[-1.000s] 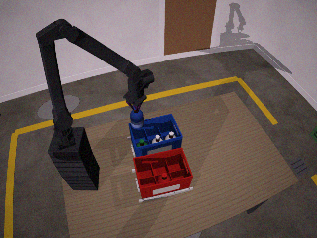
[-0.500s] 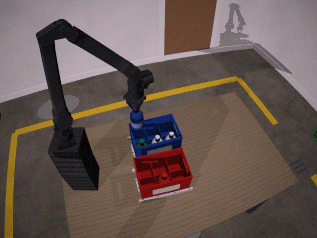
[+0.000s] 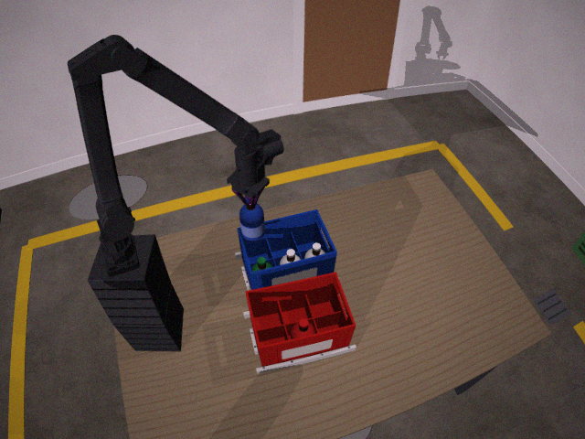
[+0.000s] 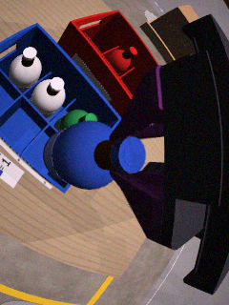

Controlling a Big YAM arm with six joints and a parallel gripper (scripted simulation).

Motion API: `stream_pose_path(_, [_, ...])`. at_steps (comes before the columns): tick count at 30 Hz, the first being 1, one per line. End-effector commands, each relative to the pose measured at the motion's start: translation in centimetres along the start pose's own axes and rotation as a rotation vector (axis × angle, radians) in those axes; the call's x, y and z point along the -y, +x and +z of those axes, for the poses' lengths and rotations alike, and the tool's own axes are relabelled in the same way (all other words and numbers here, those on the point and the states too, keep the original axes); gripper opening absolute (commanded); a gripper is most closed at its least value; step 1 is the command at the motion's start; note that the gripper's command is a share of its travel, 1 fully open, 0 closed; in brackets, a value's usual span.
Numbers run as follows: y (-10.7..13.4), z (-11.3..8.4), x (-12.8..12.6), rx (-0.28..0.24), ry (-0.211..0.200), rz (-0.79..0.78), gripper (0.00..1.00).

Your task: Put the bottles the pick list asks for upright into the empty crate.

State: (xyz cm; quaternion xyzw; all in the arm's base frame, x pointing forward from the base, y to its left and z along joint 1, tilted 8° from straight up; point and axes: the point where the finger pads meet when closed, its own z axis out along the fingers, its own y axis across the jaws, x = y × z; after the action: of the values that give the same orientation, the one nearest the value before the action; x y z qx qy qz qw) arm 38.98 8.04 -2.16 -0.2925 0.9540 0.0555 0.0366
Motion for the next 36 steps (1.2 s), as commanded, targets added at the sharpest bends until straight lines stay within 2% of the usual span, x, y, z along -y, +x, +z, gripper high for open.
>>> stream_pose_path(1, [-2.5,-1.8,1.0,0.067,0.034,-0.004,0.00])
stream_pose_path(30, [-2.9,-1.6,2.0,0.068,0.036,-0.005,0.00])
stream_pose_path(36, [-3.1,-2.1,2.1,0.073,0.039,-0.006,0.00])
